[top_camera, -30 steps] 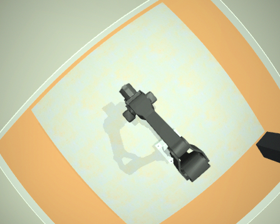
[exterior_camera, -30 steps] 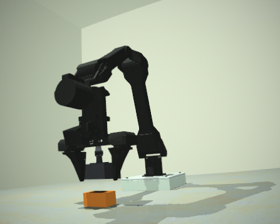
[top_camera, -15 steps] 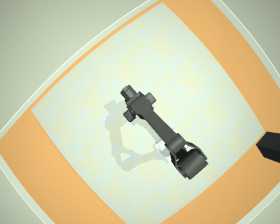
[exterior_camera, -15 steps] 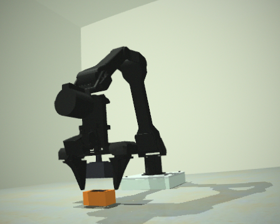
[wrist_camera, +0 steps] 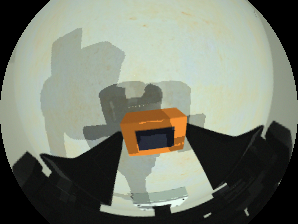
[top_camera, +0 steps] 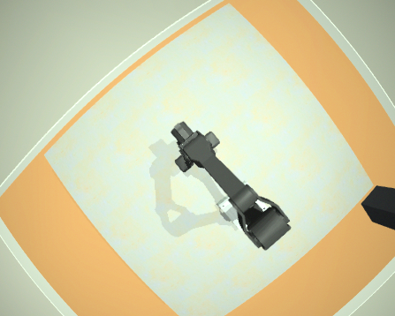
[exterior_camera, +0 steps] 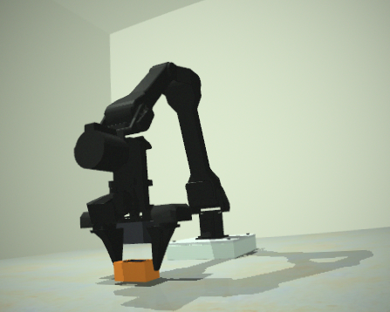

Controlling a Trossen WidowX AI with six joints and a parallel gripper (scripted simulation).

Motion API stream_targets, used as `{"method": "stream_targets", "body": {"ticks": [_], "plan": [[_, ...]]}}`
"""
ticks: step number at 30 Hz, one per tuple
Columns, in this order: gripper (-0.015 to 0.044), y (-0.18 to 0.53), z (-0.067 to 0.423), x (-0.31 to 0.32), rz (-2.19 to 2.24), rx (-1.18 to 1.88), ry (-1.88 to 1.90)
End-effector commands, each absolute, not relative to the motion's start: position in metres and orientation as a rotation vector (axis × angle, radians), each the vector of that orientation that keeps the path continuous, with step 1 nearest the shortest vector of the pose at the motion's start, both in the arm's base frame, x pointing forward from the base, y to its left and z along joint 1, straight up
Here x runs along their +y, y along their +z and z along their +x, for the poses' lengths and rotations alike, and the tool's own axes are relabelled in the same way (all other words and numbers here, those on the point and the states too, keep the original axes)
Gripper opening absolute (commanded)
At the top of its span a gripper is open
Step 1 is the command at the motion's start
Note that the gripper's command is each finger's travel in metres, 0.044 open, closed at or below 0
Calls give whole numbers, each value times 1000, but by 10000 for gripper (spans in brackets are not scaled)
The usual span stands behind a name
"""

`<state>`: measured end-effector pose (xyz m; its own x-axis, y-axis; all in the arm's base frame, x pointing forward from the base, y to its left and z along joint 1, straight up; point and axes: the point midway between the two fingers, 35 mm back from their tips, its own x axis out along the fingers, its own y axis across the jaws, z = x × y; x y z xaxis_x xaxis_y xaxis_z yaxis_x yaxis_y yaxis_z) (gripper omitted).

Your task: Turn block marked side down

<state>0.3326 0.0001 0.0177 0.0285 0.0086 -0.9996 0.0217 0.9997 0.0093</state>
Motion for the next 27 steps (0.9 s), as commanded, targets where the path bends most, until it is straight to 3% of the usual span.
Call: {"method": "stream_targets", "body": {"ticks": [1, 21, 27], "plan": [[276, 16, 332, 0, 23, 1543, -15], [142, 16, 332, 0, 23, 1543, -15], [0, 45, 331, -1, 23, 1543, -15]]}}
